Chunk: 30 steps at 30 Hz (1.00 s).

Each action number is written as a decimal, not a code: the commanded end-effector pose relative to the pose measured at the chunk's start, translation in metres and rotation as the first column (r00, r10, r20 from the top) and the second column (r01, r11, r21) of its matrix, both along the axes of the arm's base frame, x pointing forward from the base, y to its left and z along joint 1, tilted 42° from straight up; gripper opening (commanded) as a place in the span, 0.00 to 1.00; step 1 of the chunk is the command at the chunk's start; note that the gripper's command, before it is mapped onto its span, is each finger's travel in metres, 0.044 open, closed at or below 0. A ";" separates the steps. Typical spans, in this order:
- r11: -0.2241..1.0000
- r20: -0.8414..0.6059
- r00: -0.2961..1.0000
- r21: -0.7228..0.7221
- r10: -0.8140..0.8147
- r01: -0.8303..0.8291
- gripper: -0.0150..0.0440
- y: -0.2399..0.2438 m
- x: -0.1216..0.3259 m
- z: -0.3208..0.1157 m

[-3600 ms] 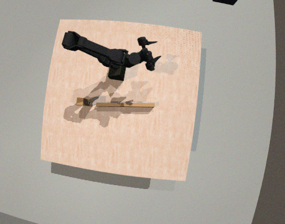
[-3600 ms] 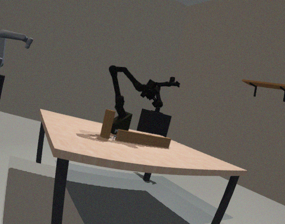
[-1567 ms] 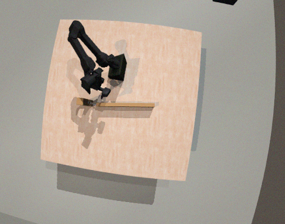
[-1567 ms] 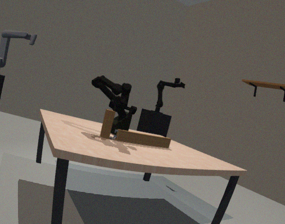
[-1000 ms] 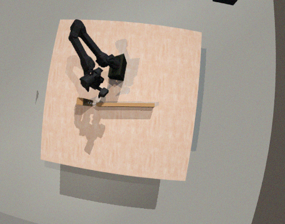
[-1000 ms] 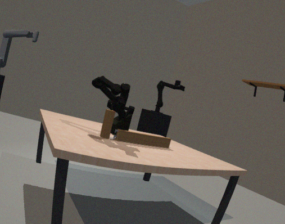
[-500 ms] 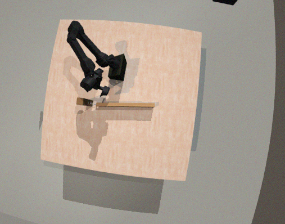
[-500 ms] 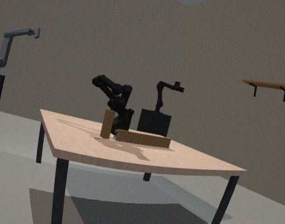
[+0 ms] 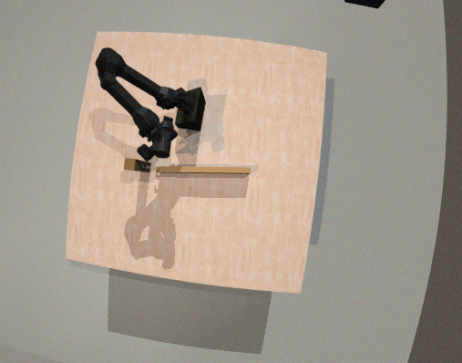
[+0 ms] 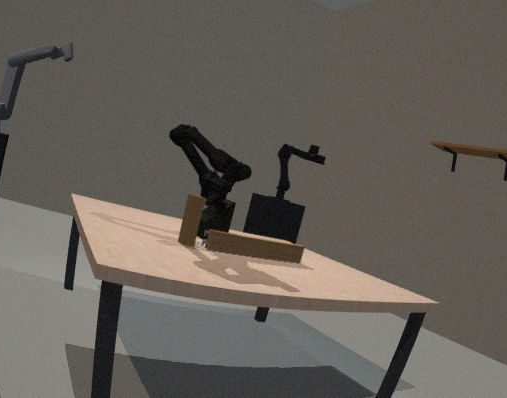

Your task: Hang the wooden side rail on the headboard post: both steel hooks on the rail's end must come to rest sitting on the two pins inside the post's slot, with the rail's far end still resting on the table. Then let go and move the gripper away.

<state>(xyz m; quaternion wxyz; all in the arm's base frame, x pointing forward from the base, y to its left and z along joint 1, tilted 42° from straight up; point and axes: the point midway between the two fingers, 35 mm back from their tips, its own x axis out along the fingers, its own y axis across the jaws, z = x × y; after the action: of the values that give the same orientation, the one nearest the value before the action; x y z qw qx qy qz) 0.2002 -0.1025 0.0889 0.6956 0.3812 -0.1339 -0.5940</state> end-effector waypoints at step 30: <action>0.854 -0.901 0.414 -0.316 -0.133 -0.413 1.00 0.009 0.015 -0.002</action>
<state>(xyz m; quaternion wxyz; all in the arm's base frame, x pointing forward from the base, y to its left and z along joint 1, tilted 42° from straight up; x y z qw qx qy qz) 0.2148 -0.0940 0.0862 0.7779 -0.1744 0.1466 -0.5856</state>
